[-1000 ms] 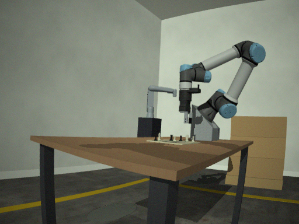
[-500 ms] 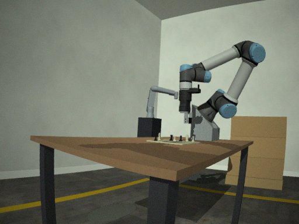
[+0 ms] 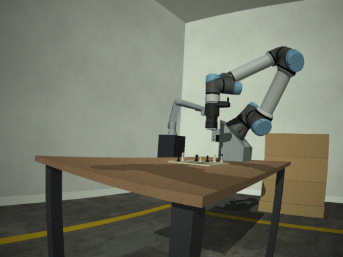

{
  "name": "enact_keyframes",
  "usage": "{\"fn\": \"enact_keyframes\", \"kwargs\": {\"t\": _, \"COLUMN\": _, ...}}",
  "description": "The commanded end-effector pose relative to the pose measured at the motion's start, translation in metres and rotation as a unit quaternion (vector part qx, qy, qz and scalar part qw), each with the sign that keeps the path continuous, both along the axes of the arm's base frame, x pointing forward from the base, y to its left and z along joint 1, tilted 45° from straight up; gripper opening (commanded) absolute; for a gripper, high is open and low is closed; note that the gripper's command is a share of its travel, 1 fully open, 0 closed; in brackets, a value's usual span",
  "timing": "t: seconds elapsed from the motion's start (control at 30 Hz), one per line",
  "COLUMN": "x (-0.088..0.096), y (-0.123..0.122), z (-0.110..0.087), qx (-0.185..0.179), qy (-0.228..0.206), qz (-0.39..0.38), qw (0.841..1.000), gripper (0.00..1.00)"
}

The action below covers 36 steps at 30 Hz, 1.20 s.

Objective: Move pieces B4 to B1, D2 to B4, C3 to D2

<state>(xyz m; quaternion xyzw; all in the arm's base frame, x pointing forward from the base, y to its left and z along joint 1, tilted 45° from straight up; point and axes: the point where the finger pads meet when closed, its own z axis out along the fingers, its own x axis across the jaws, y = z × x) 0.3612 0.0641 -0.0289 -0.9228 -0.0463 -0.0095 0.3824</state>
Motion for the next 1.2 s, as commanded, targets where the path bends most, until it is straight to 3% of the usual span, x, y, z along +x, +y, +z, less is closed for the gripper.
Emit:
{"fn": "enact_keyframes", "kwargs": {"t": 0.0, "x": 0.000, "y": -0.001, "z": -0.001, "qx": 0.001, "qy": -0.033, "qz": 0.033, "qw": 0.999, "gripper": 1.00}}
{"fn": "enact_keyframes", "kwargs": {"t": 0.33, "x": -0.002, "y": -0.005, "z": -0.006, "qx": 0.004, "qy": -0.136, "qz": 0.135, "qw": 0.981, "gripper": 1.00}}
{"fn": "enact_keyframes", "kwargs": {"t": 0.4, "x": -0.002, "y": -0.005, "z": -0.006, "qx": 0.004, "qy": -0.136, "qz": 0.135, "qw": 0.981, "gripper": 1.00}}
{"fn": "enact_keyframes", "kwargs": {"t": 0.57, "x": -0.003, "y": -0.008, "z": -0.009, "qx": 0.005, "qy": -0.199, "qz": 0.199, "qw": 0.960, "gripper": 1.00}}
{"fn": "enact_keyframes", "kwargs": {"t": 0.73, "x": -0.003, "y": -0.012, "z": -0.014, "qx": 0.007, "qy": -0.268, "qz": 0.267, "qw": 0.926, "gripper": 1.00}}
{"fn": "enact_keyframes", "kwargs": {"t": 0.9, "x": -0.002, "y": -0.016, "z": -0.020, "qx": 0.008, "qy": -0.337, "qz": 0.337, "qw": 0.879, "gripper": 1.00}}
{"fn": "enact_keyframes", "kwargs": {"t": 0.97, "x": -0.002, "y": -0.016, "z": -0.020, "qx": 0.008, "qy": -0.337, "qz": 0.337, "qw": 0.879, "gripper": 1.00}}
{"fn": "enact_keyframes", "kwargs": {"t": 1.17, "x": 0.000, "y": -0.023, "z": -0.027, "qx": 0.010, "qy": -0.418, "qz": 0.418, "qw": 0.806, "gripper": 1.00}}
